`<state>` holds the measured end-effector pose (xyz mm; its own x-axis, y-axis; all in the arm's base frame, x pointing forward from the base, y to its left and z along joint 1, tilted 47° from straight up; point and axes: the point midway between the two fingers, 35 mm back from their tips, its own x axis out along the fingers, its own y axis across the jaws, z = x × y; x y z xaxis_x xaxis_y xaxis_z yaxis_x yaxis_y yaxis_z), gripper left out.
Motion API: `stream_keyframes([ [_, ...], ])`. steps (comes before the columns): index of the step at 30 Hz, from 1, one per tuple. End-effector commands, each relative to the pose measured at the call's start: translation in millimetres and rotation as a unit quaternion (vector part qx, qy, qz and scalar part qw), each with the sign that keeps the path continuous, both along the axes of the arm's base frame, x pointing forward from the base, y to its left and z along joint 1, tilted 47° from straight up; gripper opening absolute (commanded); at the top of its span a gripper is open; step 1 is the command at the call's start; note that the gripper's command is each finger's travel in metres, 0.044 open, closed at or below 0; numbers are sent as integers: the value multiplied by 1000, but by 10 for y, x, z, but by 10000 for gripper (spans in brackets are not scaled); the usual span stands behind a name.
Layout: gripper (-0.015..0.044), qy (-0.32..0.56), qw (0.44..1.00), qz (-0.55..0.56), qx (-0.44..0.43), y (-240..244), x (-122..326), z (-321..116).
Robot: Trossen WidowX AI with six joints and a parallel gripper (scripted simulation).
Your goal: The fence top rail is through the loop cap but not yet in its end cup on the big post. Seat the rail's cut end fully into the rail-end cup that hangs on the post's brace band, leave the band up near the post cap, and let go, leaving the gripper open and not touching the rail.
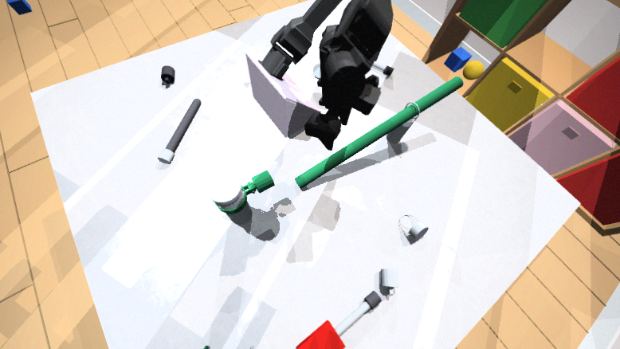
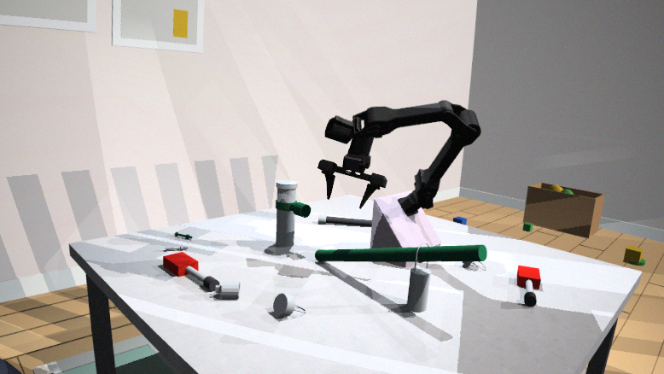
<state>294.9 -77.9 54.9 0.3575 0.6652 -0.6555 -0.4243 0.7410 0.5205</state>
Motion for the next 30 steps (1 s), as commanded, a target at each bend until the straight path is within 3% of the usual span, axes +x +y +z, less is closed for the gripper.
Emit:
stream_keyframes([
  [1,440,-195,907,365,-83,509,139,-108],
  [4,440,-232,871,424,-87,606,148,-124],
  [26,440,-232,871,424,-87,606,148,-124],
  [30,440,-232,871,424,-87,774,161,-285],
])
